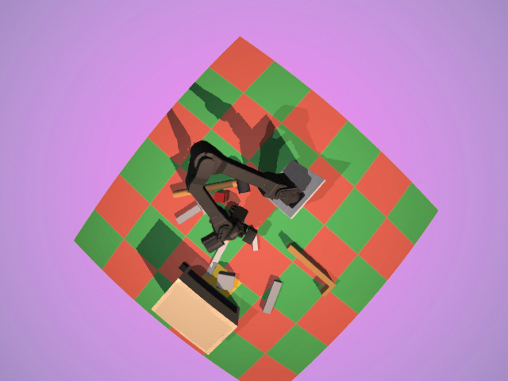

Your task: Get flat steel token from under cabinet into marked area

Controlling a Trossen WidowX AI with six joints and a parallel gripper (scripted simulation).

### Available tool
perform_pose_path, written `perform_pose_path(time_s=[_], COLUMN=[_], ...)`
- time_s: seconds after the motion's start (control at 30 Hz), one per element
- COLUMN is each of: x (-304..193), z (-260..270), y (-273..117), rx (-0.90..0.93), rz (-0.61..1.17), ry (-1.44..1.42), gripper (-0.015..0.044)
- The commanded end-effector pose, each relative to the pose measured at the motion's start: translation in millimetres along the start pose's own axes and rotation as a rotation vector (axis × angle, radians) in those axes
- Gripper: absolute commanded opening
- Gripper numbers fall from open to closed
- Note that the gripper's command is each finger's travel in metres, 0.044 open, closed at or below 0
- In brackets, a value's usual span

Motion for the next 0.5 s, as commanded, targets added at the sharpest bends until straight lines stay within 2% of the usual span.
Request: perform_pose_path(time_s=[0.0,0.47], x=[0,-15], z=[0,-4], y=[0,0], rx=[0.002,0.000], rz=[0.000,0.000], ry=[0.001,-0.007], gripper=[0.0000,0.0000])
Point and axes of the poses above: the point midway between the two fingers, 35 mm back from their tips, its own y axis out along the fingers, its own z axis across the jaws, x = y × z, the point moved 9 cm from there along -y, back along the fingers, and after that the axes turned 11 degrees about y, right-handed, at the moved point
